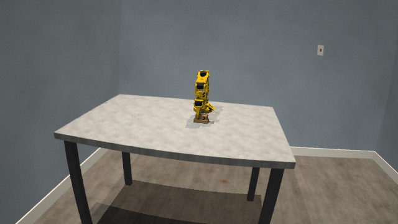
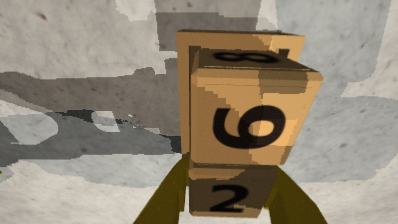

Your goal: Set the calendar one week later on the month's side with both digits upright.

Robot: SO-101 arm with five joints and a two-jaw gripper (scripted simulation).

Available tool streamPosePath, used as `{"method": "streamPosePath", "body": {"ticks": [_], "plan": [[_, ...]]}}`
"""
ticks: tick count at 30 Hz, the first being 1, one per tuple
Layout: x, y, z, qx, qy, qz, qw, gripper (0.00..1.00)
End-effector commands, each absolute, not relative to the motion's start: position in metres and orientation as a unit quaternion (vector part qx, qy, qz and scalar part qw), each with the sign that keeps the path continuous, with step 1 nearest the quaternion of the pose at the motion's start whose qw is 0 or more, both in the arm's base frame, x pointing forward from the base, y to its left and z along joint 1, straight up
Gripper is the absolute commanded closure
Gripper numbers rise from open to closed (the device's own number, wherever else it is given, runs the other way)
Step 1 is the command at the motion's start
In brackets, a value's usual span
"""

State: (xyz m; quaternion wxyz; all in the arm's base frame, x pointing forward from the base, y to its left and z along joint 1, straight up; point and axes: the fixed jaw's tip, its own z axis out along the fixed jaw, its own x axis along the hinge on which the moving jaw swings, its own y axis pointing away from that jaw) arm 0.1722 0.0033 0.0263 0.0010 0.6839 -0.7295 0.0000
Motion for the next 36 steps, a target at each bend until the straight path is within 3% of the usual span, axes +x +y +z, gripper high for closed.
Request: {"method": "streamPosePath", "body": {"ticks": [1, 7, 17, 36], "plan": [[0.179, 0.002, 0.032, 0.678, -0.735, 0.011, -0.012, 0.93], [0.179, 0.002, 0.032, 0.678, -0.735, 0.011, -0.012, 1.00], [0.179, 0.002, 0.036, 0.678, -0.735, 0.011, -0.012, 1.00], [0.178, 0.002, 0.079, 0.678, -0.735, 0.011, -0.012, 1.00]]}}
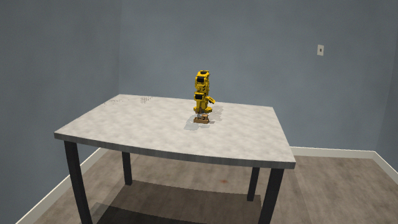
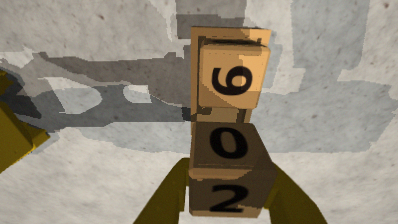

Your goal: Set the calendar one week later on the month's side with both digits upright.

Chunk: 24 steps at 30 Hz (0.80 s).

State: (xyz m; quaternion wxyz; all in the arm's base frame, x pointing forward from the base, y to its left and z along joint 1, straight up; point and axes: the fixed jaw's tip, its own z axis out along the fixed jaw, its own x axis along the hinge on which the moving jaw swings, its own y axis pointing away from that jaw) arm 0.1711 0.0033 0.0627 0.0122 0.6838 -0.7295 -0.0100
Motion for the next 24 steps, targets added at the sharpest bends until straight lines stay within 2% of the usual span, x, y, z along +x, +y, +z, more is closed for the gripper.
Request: {"method": "streamPosePath", "body": {"ticks": [1, 14, 24], "plan": [[0.177, 0.002, 0.080, 0.678, -0.735, 0.011, -0.012, 1.00], [0.177, -0.001, 0.081, 0.671, -0.741, 0.011, -0.012, 1.00], [0.178, -0.035, 0.078, 0.600, -0.800, 0.012, -0.011, 1.00]]}}
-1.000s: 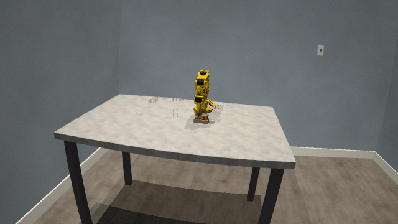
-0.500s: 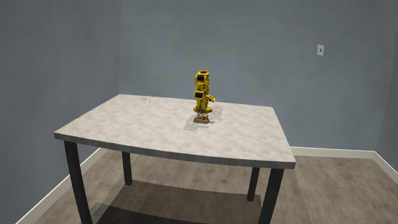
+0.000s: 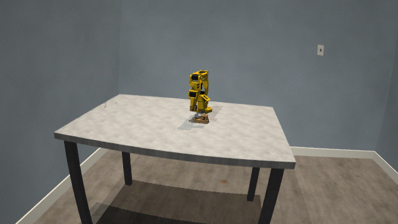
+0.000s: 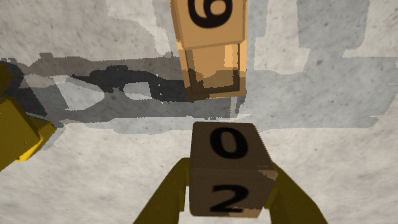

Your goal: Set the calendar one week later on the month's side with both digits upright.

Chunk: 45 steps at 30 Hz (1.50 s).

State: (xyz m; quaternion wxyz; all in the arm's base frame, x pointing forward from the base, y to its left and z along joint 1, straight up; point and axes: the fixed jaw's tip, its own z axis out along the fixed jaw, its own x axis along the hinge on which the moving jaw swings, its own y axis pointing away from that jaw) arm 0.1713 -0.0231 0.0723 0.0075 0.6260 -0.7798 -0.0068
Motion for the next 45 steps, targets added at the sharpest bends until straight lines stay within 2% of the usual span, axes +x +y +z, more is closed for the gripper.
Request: {"method": "streamPosePath", "body": {"ticks": [1, 8, 16, 28, 45], "plan": [[0.178, -0.035, 0.078, 0.600, -0.800, 0.012, -0.011, 1.00], [0.169, -0.082, 0.073, 0.490, -0.871, 0.014, -0.009, 1.00], [0.141, -0.133, 0.066, 0.354, -0.935, 0.015, -0.007, 1.00], [0.116, -0.161, 0.062, 0.262, -0.965, 0.016, -0.006, 1.00], [0.114, -0.163, 0.062, 0.257, -0.966, 0.016, -0.006, 1.00]]}}
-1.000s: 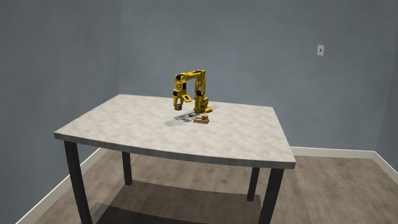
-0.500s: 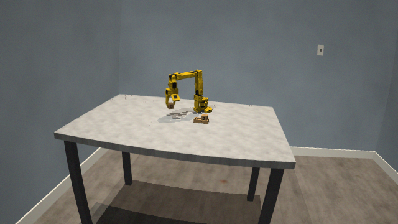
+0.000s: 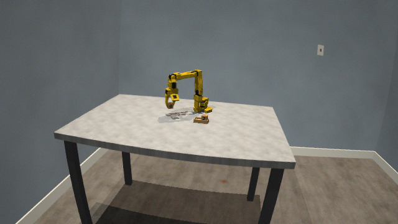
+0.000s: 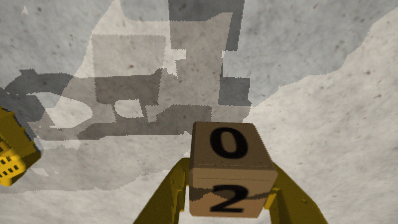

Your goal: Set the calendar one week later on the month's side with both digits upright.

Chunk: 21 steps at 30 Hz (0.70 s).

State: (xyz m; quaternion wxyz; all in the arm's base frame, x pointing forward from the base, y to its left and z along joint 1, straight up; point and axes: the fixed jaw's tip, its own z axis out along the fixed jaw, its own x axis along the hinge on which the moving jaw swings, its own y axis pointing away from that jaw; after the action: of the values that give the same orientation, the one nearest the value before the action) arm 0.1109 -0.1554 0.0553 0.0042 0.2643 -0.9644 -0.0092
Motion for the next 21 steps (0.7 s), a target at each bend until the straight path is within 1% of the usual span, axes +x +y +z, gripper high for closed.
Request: {"method": "streamPosePath", "body": {"ticks": [1, 21], "plan": [[0.1139, -0.1628, 0.0618, 0.257, -0.966, 0.016, -0.006, 1.00], [0.1151, -0.1645, 0.0627, 0.260, -0.965, 0.023, -0.008, 1.00]]}}
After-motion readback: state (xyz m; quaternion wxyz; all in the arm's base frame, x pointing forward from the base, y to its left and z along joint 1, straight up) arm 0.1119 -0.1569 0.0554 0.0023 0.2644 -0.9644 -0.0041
